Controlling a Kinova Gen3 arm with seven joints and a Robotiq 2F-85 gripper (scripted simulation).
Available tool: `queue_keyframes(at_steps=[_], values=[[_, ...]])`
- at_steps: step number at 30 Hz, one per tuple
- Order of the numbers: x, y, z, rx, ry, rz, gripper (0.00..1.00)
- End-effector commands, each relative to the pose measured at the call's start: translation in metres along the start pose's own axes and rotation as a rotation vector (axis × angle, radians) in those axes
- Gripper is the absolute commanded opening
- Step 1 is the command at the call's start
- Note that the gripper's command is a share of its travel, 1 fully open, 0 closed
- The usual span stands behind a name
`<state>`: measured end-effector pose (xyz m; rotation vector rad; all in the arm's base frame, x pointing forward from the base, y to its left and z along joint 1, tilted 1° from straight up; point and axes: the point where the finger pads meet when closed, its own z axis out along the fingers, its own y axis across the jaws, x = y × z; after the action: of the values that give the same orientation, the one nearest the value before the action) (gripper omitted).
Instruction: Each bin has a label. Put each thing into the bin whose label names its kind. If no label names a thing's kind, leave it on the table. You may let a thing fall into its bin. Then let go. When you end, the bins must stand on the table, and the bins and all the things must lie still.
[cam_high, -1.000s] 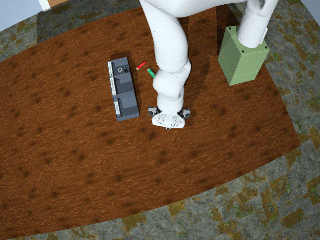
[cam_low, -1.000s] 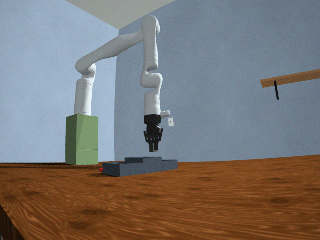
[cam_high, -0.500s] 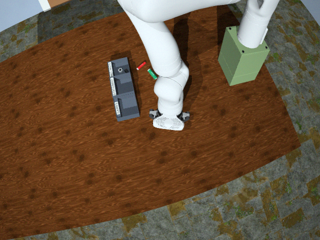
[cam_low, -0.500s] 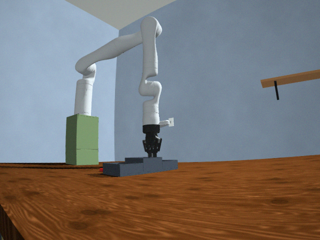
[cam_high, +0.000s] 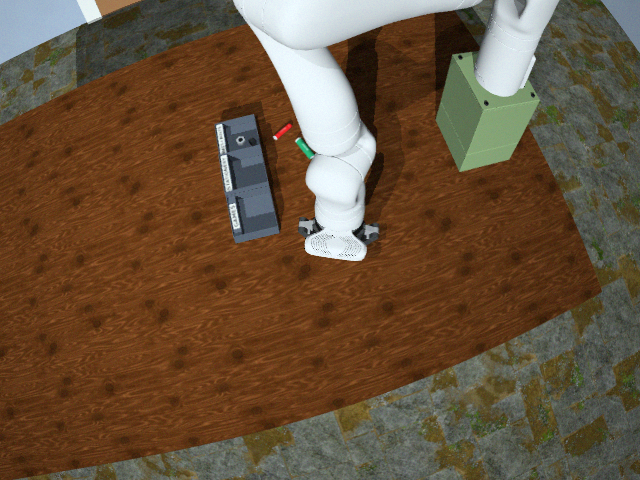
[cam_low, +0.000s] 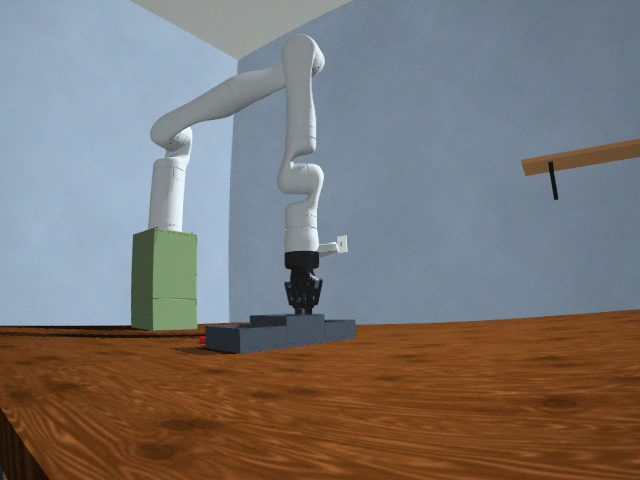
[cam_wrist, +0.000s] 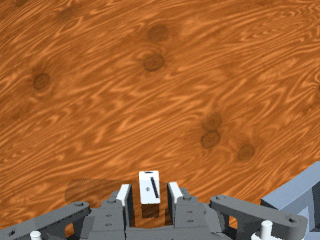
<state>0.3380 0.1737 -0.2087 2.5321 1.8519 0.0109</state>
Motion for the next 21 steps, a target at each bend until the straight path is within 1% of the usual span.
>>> queue_keyframes(at_steps=[1, 8, 16, 21], values=[[0.003, 0.000, -0.001, -0.002, 0.002, -0.005, 0.30], [0.004, 0.000, 0.001, -0.002, 0.002, -0.005, 0.30], [0.004, 0.000, 0.011, -0.002, 0.001, -0.005, 0.30], [0.003, 0.000, 0.011, -0.002, 0.001, -0.005, 0.30]])
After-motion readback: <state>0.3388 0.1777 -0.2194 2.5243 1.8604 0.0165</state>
